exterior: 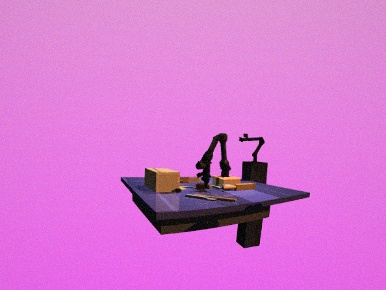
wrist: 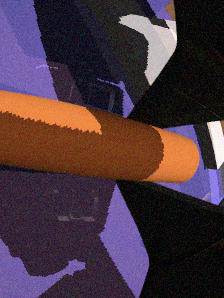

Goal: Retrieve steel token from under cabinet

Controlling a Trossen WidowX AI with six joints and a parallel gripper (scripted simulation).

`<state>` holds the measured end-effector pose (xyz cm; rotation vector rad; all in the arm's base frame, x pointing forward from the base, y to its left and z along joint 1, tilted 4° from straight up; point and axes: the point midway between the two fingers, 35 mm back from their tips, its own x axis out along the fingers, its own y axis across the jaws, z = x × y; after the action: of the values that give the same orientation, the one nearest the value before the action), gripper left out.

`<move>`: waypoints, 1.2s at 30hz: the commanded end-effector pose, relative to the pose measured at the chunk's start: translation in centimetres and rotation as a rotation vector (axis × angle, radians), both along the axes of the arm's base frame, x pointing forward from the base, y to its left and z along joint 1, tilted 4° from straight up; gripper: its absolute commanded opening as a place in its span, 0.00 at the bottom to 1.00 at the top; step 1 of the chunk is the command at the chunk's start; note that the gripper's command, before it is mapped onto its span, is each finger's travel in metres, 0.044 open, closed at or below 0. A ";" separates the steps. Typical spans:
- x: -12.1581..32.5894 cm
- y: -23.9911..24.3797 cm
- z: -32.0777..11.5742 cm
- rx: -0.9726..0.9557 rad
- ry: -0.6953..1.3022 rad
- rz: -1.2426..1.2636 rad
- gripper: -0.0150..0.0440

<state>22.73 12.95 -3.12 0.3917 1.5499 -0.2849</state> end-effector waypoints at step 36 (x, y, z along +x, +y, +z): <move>-1.0 4.1 0.4 0.007 -0.005 0.000 0.25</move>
<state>21.58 16.51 -2.90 0.3925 1.5509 -0.2849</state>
